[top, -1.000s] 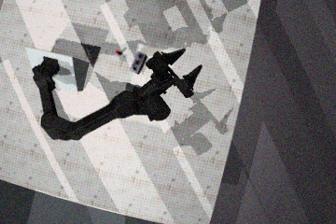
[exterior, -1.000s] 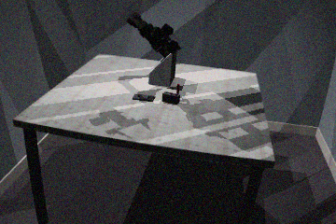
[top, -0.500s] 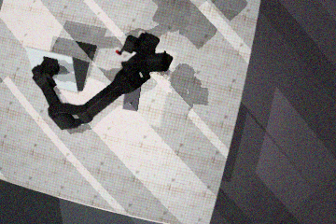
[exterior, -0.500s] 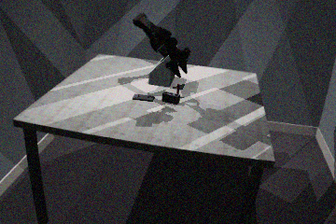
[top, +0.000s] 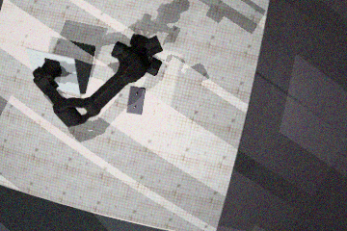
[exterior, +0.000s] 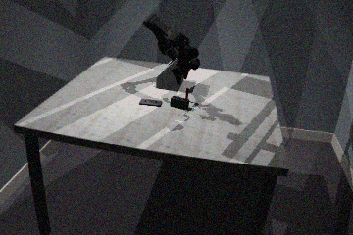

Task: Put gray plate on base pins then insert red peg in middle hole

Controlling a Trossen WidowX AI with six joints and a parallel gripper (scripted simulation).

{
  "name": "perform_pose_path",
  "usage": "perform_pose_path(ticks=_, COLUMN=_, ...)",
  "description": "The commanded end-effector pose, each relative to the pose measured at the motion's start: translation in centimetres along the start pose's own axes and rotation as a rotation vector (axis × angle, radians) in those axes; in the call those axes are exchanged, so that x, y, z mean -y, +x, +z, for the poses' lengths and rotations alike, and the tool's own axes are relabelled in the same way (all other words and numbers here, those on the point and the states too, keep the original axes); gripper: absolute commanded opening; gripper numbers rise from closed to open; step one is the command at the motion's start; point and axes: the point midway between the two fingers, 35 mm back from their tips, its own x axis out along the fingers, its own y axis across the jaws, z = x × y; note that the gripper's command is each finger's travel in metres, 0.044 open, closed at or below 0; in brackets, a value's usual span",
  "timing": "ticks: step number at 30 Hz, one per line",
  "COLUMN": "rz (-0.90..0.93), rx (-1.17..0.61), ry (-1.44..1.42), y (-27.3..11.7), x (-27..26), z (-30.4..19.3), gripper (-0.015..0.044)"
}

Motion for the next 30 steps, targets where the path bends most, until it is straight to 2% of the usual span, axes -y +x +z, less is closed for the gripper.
perform_pose_path(ticks=1, rz=-0.001, rx=-0.021, ry=-0.005, y=1.2, x=-0.1, z=-0.2, gripper=0.044)
perform_pose_path(ticks=5, rz=-0.001, rx=-0.025, ry=-0.005, y=6.4, x=-0.2, z=-0.4, gripper=0.044)
perform_pose_path(ticks=30, rz=-0.002, rx=-0.026, ry=-0.005, y=9.8, x=0.3, z=-0.7, gripper=0.044)
